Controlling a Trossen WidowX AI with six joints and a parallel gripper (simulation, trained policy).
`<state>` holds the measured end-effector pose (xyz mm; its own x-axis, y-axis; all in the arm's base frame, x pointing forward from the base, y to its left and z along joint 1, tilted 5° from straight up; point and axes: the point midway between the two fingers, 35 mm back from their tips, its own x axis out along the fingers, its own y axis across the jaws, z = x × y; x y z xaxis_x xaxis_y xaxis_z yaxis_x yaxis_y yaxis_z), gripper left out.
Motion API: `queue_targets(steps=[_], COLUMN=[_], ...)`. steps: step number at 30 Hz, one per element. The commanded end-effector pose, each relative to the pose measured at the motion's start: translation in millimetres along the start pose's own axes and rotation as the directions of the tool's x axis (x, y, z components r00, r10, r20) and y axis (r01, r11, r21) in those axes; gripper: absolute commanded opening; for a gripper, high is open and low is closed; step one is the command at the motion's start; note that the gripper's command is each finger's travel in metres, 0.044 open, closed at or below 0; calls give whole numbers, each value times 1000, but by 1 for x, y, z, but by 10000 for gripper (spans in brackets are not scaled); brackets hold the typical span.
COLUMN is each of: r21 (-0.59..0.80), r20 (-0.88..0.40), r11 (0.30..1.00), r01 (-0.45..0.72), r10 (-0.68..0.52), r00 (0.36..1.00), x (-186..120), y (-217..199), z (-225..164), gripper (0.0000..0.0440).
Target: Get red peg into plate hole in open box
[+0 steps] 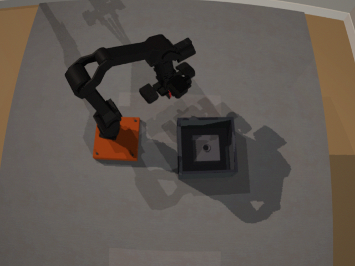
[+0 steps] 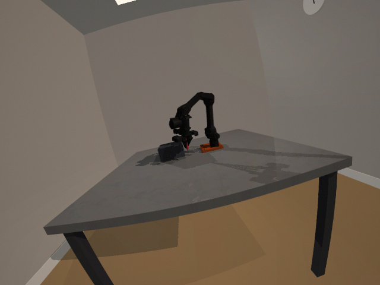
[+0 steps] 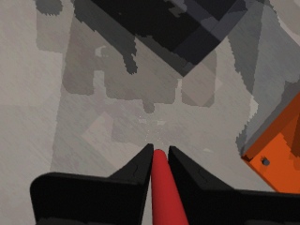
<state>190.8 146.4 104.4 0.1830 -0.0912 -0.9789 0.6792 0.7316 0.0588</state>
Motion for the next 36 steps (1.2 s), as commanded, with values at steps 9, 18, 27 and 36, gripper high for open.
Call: queue_targets(steps=[9,18,27,36], r21=[119,202,245,235], r20=[92,158,201,209], r11=[992,978,969,972], r01=[-34,-48,-42,-24], r10=[23,16,-8,-27], r00=[996,987,979,977], x=[-20,-22,-12,7], y=[10,13,9,3], z=[50,96,141,179], gripper=[0,0,0,0])
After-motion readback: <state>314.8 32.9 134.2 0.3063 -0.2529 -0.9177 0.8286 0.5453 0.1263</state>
